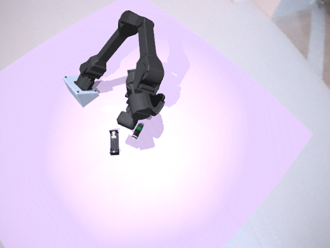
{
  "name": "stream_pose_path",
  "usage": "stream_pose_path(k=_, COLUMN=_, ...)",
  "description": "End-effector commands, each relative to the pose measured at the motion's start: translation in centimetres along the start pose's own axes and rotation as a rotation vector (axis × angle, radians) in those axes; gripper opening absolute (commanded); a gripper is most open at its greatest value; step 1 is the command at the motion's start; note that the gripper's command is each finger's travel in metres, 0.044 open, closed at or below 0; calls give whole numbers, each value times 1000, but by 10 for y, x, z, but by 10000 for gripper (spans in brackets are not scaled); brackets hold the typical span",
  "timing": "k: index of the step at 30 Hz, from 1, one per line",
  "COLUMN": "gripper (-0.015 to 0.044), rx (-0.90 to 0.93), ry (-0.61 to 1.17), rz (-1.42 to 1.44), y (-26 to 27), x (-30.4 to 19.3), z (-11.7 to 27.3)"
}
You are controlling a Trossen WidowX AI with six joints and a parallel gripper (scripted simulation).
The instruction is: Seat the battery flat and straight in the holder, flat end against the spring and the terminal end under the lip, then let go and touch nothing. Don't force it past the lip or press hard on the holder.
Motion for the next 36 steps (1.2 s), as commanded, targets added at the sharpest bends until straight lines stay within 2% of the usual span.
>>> stream_pose_path(k=1, gripper=0, rx=0, ry=0, rz=-2, y=0, x=0, z=0)
stream_pose_path(k=3, gripper=53, rx=0, ry=0, rz=-61, y=-1, x=0, z=-3)
stream_pose_path(k=10, gripper=236, rx=0, ry=4, rz=-690, y=-11, x=1, z=-30)
stream_pose_path(k=20, gripper=236, rx=-2, ry=9, rz=-1549, y=-22, x=-1, z=-68)
stream_pose_path(k=36, gripper=236, rx=-2, ry=9, rz=-1564, y=-22, x=-1, z=-70)
Point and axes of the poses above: the point midway between the two fingers, 35 mm back from their tips, its own z axis back along the fingers, its own y axis across the jaws, x = y × z, the point moved 1 cm from there along z, back along the fingers, and after that the axes turned 1 degree about -z, right-handed, at the moved point
